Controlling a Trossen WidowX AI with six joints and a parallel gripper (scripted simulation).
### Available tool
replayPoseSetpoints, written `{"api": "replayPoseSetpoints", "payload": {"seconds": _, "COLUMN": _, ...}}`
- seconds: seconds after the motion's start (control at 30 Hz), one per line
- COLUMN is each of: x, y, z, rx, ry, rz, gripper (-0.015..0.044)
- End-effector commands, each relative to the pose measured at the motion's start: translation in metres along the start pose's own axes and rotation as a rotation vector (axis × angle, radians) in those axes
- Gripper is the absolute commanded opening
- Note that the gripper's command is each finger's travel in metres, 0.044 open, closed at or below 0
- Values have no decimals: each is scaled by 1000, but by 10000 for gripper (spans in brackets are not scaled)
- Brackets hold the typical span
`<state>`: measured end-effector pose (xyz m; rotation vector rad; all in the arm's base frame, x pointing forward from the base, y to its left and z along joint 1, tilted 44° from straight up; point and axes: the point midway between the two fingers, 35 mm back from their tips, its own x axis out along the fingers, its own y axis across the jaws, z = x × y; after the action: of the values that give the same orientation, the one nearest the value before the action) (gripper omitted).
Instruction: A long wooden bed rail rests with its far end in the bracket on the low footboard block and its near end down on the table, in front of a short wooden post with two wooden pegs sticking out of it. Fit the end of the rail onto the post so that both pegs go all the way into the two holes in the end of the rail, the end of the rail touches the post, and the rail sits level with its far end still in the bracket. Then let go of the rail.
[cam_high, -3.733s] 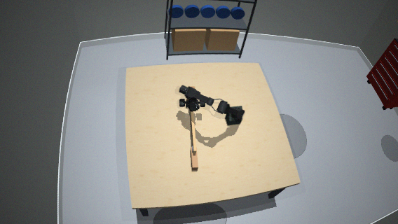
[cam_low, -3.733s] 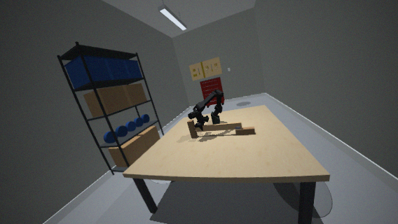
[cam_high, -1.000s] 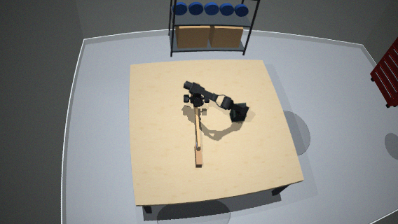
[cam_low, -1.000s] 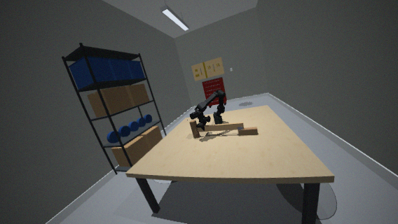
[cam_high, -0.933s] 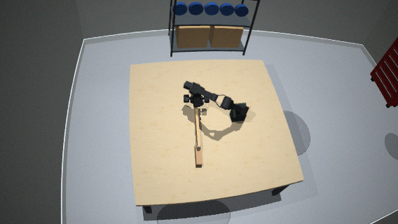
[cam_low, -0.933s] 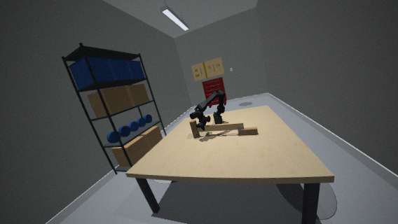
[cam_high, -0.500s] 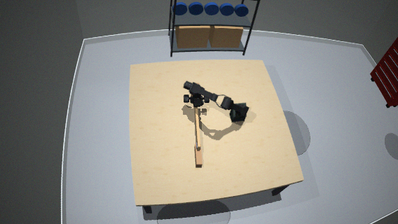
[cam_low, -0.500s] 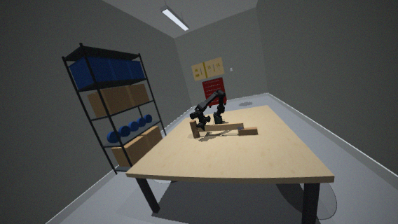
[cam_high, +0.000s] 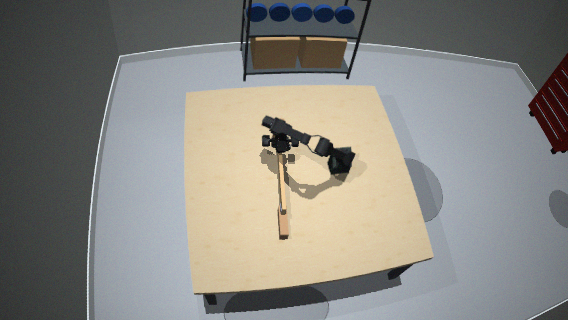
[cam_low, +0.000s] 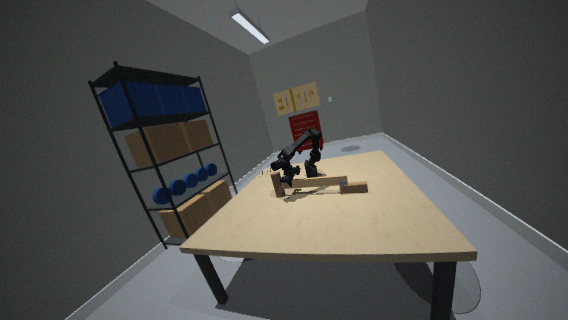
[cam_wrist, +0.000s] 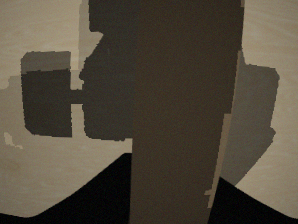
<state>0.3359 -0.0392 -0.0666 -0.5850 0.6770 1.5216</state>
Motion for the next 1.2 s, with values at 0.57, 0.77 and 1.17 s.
{"api": "replayPoseSetpoints", "payload": {"seconds": 0.57, "x": -5, "y": -1, "z": -6, "rx": -2, "ry": 7, "rz": -10, "gripper": 0}}
{"api": "replayPoseSetpoints", "payload": {"seconds": 0.77, "x": -6, "y": -1, "z": -5, "rx": -2, "ry": 7, "rz": -10, "gripper": 0}}
{"api": "replayPoseSetpoints", "payload": {"seconds": 1.17, "x": -6, "y": -1, "z": -7, "rx": -2, "ry": 7, "rz": -10, "gripper": 0}}
